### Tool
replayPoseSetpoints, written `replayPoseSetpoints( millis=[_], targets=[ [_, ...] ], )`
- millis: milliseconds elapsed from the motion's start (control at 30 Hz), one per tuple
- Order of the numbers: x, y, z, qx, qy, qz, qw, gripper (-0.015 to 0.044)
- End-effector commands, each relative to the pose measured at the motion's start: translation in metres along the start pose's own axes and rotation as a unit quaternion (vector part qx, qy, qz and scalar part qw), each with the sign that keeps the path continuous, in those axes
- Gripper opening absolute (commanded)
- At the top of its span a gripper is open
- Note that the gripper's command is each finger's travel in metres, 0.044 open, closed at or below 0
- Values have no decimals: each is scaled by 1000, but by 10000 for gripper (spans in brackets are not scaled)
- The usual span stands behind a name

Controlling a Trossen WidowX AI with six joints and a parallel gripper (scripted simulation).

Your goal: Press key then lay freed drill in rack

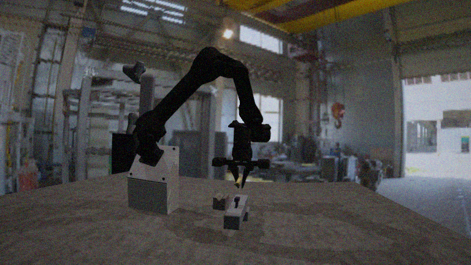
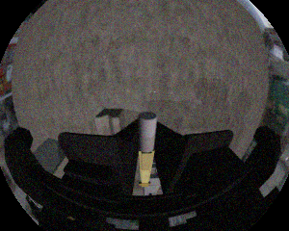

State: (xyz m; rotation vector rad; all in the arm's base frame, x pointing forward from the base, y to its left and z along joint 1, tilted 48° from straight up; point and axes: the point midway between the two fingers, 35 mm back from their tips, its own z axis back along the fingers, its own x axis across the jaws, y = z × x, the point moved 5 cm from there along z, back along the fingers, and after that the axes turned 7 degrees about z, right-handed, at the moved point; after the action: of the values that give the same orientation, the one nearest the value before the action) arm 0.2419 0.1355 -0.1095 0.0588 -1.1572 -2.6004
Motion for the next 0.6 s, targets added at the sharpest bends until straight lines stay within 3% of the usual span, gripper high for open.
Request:
replayPoseSetpoints(
  millis=[0,567],
  targets=[
    [7,-2,-1,-1,-1,-3,1000,0],
    [34,-12,-3,-2,-2,-2,1000,0]
  ],
)
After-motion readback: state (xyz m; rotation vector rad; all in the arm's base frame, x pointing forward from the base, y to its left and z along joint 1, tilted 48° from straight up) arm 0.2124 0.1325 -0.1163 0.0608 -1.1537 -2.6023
